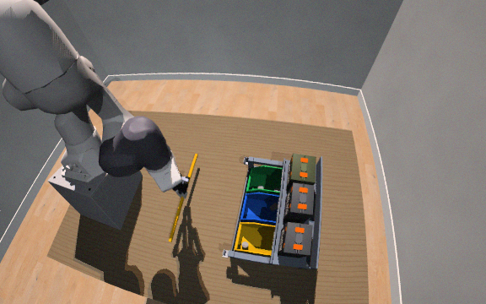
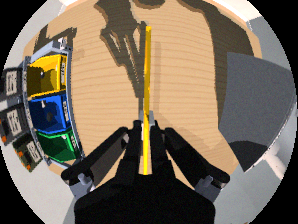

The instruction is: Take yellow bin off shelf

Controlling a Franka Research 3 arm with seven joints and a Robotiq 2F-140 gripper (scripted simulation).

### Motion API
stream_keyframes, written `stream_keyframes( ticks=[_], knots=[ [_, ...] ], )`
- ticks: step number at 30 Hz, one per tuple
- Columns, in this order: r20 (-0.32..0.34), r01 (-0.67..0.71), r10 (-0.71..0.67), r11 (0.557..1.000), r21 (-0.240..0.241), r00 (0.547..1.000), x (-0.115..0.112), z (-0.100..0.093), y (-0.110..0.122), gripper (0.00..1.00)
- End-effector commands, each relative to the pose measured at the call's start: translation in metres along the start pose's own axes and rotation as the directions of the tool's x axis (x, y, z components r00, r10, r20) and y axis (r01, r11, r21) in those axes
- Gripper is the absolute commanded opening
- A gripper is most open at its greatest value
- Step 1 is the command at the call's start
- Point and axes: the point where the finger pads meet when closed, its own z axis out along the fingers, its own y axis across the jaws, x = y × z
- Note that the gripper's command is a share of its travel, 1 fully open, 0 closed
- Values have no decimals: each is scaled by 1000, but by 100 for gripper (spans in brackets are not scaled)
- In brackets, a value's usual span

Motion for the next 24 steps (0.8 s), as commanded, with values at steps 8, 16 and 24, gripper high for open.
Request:
stream_keyframes(
  ticks=[8,16,24],
  knots=[
    [5,-20,20,1000,23,1000,-3,11,-6,0],
    [4,-14,14,1000,17,1000,-2,23,-6,0],
    [5,-20,20,1000,23,1000,-2,31,-9,0]
  ],
)
